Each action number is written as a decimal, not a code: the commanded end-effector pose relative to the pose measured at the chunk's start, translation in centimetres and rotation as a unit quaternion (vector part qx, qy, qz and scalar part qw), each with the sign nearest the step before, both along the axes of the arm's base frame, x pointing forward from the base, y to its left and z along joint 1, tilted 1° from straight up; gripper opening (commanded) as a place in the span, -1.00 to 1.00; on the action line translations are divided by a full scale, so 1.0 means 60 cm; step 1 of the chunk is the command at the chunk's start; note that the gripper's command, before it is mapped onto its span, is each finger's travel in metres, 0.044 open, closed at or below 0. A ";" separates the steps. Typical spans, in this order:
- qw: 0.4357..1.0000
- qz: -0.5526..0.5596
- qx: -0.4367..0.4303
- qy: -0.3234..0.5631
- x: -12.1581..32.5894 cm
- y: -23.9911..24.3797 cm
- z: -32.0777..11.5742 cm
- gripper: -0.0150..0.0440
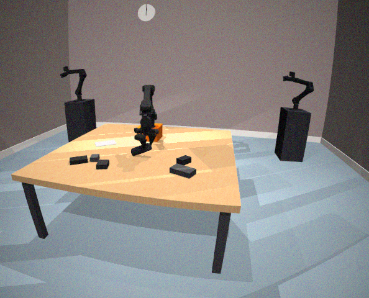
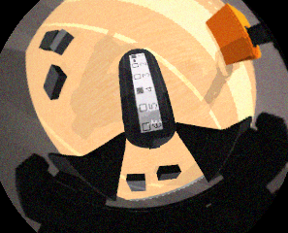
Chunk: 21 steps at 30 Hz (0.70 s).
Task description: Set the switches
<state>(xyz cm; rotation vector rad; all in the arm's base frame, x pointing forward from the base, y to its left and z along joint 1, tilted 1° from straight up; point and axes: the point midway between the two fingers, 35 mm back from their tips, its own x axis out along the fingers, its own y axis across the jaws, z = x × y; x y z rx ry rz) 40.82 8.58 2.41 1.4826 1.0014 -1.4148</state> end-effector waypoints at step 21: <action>1.000 0.002 -0.002 -0.003 -0.009 -0.023 0.030 0.64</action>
